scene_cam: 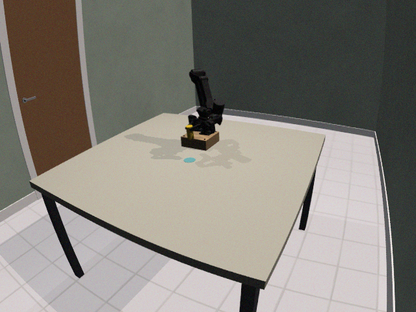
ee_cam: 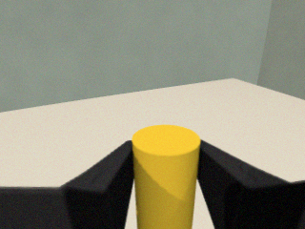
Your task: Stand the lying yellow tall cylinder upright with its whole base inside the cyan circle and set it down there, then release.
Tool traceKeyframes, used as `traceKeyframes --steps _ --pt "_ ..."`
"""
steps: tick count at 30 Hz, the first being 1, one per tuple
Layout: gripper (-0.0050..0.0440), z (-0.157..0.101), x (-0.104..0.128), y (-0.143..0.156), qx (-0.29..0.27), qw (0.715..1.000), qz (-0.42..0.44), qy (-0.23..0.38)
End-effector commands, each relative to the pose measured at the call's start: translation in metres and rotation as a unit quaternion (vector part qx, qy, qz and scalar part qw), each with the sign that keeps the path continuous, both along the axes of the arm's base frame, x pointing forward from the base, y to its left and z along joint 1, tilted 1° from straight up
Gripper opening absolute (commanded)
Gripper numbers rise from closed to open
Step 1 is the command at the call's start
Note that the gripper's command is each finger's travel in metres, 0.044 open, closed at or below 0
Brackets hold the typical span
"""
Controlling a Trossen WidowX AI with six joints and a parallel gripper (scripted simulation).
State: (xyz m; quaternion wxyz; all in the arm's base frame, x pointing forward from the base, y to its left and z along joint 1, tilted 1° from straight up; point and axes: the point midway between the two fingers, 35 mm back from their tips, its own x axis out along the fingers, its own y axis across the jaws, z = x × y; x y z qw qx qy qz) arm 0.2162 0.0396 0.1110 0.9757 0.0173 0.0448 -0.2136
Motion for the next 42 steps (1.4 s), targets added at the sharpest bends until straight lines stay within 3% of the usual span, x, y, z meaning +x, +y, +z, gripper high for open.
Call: traceKeyframes --steps 1,42 --pt "0.0105 0.002 0.000 0.001 0.001 1.000 0.000 -0.003" --pt "0.0105 -0.023 0.004 0.006 -0.003 1.000 -0.004 0.008"
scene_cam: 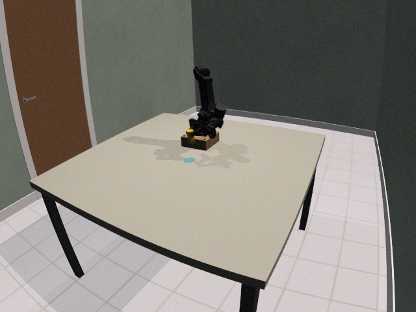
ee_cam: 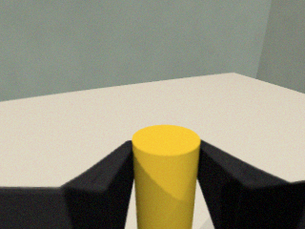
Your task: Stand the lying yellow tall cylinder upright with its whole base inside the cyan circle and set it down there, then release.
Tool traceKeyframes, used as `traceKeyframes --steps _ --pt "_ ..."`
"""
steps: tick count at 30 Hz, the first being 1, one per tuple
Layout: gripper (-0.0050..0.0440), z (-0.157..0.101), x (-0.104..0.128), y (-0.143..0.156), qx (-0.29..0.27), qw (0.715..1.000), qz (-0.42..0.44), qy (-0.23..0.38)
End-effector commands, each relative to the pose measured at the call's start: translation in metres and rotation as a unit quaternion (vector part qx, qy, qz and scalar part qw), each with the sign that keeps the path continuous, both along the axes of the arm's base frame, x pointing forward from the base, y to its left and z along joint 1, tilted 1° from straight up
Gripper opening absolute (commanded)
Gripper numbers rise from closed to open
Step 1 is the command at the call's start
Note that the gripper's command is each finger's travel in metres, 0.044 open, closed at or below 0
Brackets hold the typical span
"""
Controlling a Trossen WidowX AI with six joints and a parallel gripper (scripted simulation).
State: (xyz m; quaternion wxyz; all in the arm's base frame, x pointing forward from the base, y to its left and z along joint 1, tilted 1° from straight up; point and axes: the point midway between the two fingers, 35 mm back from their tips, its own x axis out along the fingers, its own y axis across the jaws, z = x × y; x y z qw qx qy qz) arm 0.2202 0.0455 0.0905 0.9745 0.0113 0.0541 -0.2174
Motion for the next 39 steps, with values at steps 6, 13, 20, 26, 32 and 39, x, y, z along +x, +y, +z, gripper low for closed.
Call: traceKeyframes --steps 6,13,20,26,32,39 --pt "0.0105 -0.007 0.000 0.001 0.001 1.000 -0.001 -0.002" --pt "0.0105 -0.011 0.001 0.001 0.001 1.000 -0.001 0.000" --pt "0.0105 -0.017 0.001 0.002 0.000 1.000 -0.002 0.001" --pt "0.0105 -0.021 0.001 0.002 0.000 1.000 -0.003 0.003" --pt "0.0105 -0.025 0.001 0.002 0.000 1.000 -0.003 0.004" --pt "0.0105 -0.030 0.001 0.002 0.000 1.000 -0.005 0.005"
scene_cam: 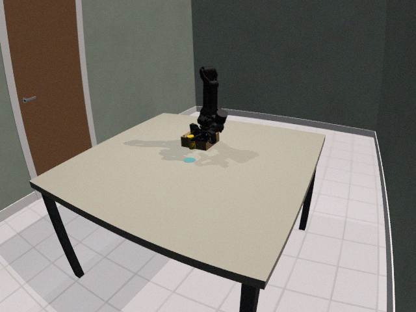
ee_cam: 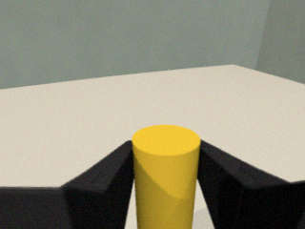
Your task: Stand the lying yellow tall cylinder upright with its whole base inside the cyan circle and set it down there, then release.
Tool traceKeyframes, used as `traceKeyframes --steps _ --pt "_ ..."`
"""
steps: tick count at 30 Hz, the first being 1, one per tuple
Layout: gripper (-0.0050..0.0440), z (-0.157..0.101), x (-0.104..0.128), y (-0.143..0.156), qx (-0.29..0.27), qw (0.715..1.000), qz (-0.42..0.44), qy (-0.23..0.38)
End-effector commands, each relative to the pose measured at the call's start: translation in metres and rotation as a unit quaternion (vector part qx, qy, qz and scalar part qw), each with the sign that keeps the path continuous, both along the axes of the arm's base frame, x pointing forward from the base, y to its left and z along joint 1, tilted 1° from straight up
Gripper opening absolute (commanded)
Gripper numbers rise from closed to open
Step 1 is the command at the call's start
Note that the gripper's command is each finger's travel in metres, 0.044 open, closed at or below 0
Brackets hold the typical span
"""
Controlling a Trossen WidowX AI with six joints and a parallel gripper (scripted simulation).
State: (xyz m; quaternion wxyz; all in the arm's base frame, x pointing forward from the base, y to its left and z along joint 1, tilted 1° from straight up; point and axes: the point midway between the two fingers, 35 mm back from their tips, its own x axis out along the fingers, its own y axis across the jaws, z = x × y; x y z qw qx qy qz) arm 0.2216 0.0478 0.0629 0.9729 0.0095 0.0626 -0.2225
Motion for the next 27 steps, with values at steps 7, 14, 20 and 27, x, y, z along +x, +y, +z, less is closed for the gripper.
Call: traceKeyframes --steps 7,14,20,27 --pt "0.0105 -0.007 -0.001 -0.001 0.000 1.000 0.000 -0.003" --pt "0.0105 -0.012 -0.002 -0.001 0.000 1.000 -0.001 -0.001" --pt "0.0105 -0.017 -0.002 -0.002 0.000 1.000 -0.002 0.000" --pt "0.0105 -0.021 -0.003 -0.003 0.000 1.000 -0.002 0.002"
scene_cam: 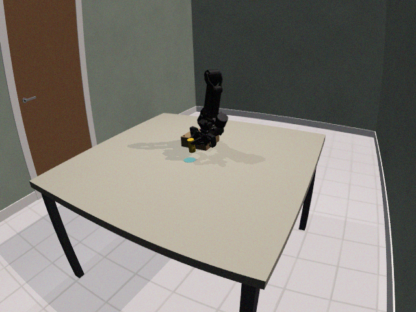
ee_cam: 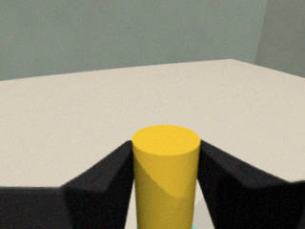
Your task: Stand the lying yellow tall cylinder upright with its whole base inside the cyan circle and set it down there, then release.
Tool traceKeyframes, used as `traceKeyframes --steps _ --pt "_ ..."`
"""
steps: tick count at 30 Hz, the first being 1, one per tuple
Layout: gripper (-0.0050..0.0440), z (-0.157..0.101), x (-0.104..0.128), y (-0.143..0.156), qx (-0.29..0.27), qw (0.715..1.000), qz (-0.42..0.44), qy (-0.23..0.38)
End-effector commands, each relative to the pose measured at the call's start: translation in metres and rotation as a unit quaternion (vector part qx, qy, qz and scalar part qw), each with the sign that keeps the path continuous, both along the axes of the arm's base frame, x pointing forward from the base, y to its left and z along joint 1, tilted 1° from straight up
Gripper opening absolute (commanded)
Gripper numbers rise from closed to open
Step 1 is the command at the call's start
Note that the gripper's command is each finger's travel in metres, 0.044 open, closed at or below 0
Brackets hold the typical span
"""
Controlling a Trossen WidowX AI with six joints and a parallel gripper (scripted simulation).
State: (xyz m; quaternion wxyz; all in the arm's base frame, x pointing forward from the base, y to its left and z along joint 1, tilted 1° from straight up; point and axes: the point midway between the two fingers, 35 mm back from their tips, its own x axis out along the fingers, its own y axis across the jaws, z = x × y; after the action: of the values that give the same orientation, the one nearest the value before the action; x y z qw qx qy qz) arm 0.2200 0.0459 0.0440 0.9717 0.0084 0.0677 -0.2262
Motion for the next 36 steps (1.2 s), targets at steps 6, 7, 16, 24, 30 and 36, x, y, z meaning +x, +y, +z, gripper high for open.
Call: traceKeyframes --steps 6,7,16,24,30,36 --pt "0.0105 -0.007 -0.002 -0.002 0.000 1.000 0.000 -0.002" --pt "0.0105 -0.007 -0.002 -0.002 0.000 1.000 0.000 -0.002" --pt "0.0105 -0.013 -0.003 -0.003 0.000 1.000 -0.001 -0.001" --pt "0.0105 -0.019 -0.005 -0.005 0.000 1.000 -0.002 0.001" --pt "0.0105 -0.021 -0.005 -0.006 0.000 1.000 -0.002 0.001" --pt "0.0105 -0.025 0.000 -0.007 0.002 1.000 -0.007 0.008"
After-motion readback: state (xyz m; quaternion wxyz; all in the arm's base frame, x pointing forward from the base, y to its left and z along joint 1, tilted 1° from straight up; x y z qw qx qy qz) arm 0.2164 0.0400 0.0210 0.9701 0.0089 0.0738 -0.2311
